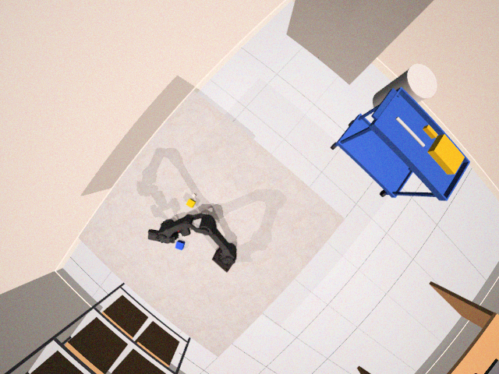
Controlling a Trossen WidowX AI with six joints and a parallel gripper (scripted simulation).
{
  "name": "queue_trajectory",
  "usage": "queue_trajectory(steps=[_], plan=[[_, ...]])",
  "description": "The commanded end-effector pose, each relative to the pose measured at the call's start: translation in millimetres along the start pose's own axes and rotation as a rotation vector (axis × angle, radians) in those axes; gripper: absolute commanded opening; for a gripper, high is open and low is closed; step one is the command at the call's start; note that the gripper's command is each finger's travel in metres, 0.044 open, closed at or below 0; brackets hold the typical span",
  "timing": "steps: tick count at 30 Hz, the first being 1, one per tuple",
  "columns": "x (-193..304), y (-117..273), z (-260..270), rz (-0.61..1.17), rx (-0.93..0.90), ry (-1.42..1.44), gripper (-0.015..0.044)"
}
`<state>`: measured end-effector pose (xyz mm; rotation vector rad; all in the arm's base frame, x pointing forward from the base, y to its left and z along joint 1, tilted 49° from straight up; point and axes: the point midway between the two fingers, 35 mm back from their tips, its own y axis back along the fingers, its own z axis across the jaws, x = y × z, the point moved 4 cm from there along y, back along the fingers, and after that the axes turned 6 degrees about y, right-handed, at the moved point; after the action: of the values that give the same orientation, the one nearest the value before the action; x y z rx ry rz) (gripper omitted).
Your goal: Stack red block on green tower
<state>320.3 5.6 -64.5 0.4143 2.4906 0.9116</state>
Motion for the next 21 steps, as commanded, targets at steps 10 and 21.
queue_trajectory(steps=[10,21], plan=[[0.0,-0.1,0.1,-0.001,-0.001,0.0,0.044],[0.0,-0.1,0.1,-0.001,-0.001,0.0,0.044]])
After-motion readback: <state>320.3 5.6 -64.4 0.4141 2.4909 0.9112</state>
